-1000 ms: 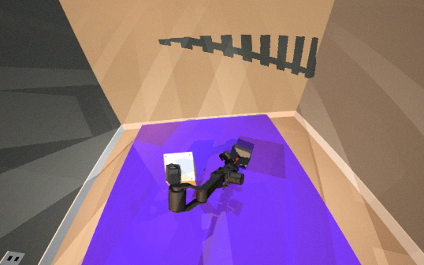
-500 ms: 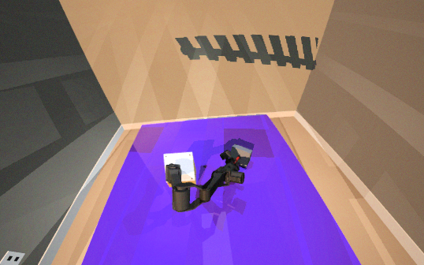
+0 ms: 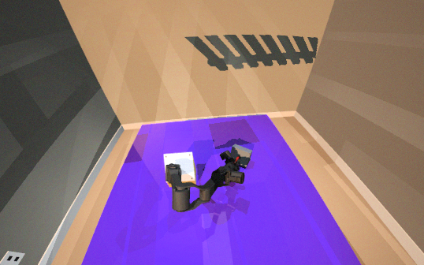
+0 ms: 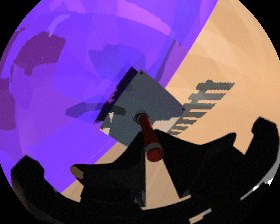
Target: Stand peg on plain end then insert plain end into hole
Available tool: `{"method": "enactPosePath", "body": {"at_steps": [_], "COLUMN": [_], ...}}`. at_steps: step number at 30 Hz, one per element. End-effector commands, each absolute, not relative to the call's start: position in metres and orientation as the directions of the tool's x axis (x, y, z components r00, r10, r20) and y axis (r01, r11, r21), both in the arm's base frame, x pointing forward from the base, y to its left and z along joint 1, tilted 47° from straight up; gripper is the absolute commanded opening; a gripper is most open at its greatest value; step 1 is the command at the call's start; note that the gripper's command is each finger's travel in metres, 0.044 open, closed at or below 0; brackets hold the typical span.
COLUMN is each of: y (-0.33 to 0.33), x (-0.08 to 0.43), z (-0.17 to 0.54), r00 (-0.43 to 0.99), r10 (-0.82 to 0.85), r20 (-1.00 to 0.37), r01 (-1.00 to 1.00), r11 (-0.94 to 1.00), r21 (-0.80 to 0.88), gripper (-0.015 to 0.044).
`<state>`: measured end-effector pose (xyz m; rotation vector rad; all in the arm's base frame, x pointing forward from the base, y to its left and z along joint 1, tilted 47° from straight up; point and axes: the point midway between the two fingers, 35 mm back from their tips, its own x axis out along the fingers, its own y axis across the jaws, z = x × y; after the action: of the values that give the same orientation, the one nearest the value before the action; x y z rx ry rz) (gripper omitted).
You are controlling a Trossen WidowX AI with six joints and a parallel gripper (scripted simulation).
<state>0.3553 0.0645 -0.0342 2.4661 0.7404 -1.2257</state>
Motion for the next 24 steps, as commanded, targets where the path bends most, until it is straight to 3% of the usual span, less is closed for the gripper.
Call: {"method": "enactPosePath", "body": {"at_steps": [1, 24], "y": [0.065, 0.0681], "x": [0.3571, 0.3646], "z": [-0.0327, -0.0399], "r00": [0.508, 0.508], "r10": [0.317, 0.317], "r20": [-0.801, -0.801], "r01": [0.563, 0.563], "r11": [-0.826, -0.826], "r21": [0.03, 0.03], "gripper": [0.0, 0.0]}}
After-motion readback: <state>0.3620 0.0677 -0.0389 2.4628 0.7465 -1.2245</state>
